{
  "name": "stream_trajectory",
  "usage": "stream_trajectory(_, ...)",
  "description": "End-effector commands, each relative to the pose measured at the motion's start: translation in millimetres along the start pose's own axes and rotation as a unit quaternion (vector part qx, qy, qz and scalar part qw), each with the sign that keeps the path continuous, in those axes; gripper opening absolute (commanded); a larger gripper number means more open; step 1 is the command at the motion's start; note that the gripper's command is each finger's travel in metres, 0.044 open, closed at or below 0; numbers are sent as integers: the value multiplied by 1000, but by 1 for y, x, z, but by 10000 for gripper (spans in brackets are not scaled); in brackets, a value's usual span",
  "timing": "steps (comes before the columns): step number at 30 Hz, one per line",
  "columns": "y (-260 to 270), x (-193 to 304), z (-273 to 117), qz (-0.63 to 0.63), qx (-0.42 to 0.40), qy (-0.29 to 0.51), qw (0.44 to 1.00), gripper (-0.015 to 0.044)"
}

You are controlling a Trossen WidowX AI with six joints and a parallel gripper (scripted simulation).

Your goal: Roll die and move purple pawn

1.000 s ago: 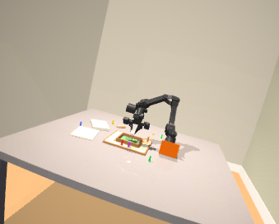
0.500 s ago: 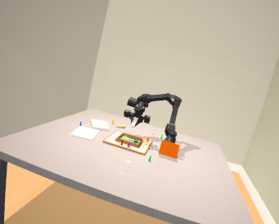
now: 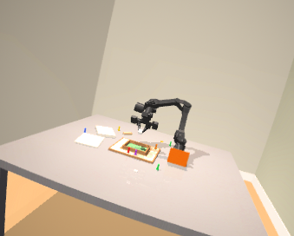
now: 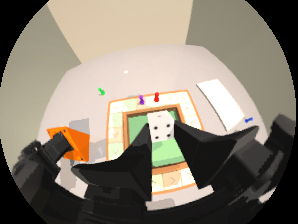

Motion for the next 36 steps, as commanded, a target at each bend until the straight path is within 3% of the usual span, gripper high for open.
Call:
stream_trajectory(1,0,0,0,0,0,0,1000,53)
stream_trajectory(16,0,-30,-24,5,-4,5,1000,440)
stream_trajectory(18,-1,-34,-10,18,-26,73,997,440)
stream_trajectory(21,-1,-45,20,28,-43,235,971,440)
stream_trajectory(25,0,-61,46,5,-5,402,916,440)
stream_trajectory(28,0,-62,47,3,-2,409,912,440)
stream_trajectory(30,2,-59,45,4,-24,370,929,440)
stream_trajectory(36,4,-81,79,169,50,378,909,282)
Point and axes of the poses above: the point midway between the two fingers, 35 mm back from their tips, its own z axis out along the fingers, its own y axis across the jaws, x = y × z, the point moved 7 cm from there along -z, back along the fingers
